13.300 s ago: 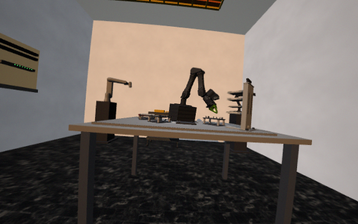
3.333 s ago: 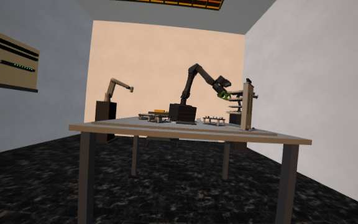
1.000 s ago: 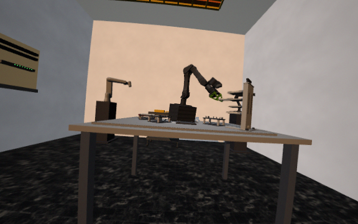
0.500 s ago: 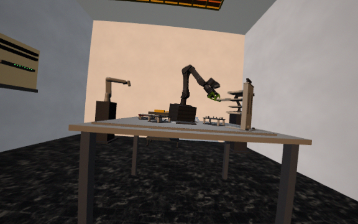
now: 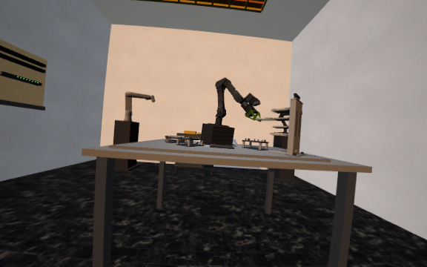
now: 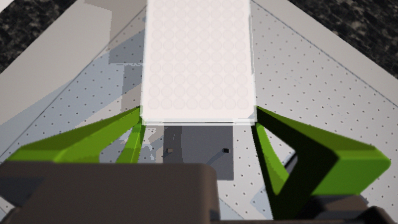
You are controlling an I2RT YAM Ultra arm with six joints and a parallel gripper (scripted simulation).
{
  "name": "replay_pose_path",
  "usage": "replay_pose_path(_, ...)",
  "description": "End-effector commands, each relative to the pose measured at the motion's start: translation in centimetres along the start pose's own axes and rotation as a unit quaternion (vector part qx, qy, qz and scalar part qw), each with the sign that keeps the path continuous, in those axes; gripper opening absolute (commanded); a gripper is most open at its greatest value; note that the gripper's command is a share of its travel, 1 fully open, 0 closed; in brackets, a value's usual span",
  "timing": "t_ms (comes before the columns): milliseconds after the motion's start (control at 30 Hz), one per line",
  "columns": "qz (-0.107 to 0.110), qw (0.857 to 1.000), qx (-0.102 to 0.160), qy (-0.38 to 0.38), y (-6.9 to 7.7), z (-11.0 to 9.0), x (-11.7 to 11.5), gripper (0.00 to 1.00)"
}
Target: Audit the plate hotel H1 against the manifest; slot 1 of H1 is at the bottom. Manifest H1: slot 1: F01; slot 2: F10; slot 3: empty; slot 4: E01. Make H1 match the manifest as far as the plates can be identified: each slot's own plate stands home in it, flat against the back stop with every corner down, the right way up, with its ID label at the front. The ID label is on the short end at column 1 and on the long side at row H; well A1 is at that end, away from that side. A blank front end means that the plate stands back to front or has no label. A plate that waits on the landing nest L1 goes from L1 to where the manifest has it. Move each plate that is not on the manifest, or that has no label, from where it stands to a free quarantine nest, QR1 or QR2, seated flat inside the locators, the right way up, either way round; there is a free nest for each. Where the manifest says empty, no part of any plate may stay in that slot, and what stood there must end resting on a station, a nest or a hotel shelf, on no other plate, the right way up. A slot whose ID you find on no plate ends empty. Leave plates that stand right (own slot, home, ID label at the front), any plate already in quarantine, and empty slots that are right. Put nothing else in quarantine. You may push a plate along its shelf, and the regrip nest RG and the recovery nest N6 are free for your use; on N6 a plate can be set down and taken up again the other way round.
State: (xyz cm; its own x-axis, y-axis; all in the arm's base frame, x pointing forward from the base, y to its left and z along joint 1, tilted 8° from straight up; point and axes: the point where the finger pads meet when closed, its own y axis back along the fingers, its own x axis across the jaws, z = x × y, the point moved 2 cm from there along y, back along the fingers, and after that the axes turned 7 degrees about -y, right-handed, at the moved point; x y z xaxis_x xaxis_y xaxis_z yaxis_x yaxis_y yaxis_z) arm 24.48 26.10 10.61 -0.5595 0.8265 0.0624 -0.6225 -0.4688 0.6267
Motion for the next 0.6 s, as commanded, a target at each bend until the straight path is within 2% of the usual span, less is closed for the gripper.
replay_pose_path(0,0.002,1.0,-0.016,-0.005,0.7,0.8,0.1,0.86)
replay_pose_path(567,0.002,1.0,-0.016,-0.005,1.8,-0.4,-0.1,0.86)
